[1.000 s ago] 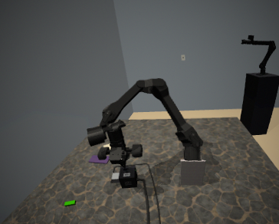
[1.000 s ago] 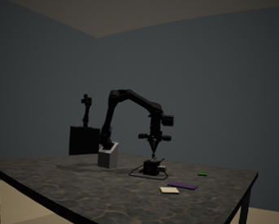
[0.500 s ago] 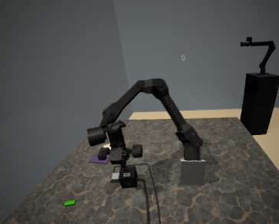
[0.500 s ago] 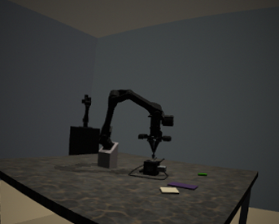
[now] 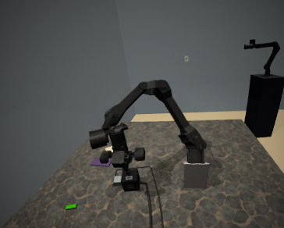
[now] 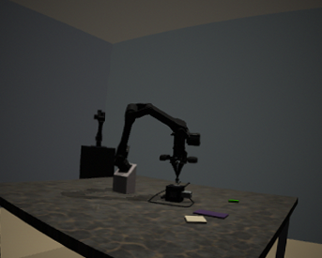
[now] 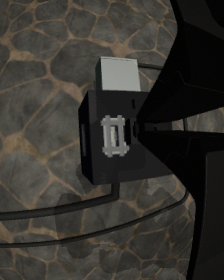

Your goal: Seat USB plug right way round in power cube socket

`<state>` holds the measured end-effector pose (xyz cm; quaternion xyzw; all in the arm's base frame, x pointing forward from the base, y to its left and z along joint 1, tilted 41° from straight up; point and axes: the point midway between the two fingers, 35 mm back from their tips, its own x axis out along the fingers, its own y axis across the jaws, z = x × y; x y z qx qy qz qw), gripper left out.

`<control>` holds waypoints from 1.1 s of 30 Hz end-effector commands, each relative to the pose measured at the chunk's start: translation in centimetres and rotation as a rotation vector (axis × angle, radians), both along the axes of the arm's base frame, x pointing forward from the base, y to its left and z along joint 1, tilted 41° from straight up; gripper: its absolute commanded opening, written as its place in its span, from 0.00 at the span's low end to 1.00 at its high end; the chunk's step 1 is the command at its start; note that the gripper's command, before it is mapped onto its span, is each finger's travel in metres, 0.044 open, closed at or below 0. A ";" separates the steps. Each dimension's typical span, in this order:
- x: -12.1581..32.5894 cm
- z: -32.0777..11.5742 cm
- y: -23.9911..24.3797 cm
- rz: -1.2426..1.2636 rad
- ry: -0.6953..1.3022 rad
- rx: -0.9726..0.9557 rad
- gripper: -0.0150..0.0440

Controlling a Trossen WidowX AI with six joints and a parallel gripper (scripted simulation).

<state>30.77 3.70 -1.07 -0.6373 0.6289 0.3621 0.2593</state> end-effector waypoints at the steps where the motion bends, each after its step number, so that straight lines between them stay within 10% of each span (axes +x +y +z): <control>1: 0.0 -0.1 0.0 0.002 0.004 0.007 0.25; 33: -0.1 -0.5 -0.1 0.006 0.011 0.025 0.25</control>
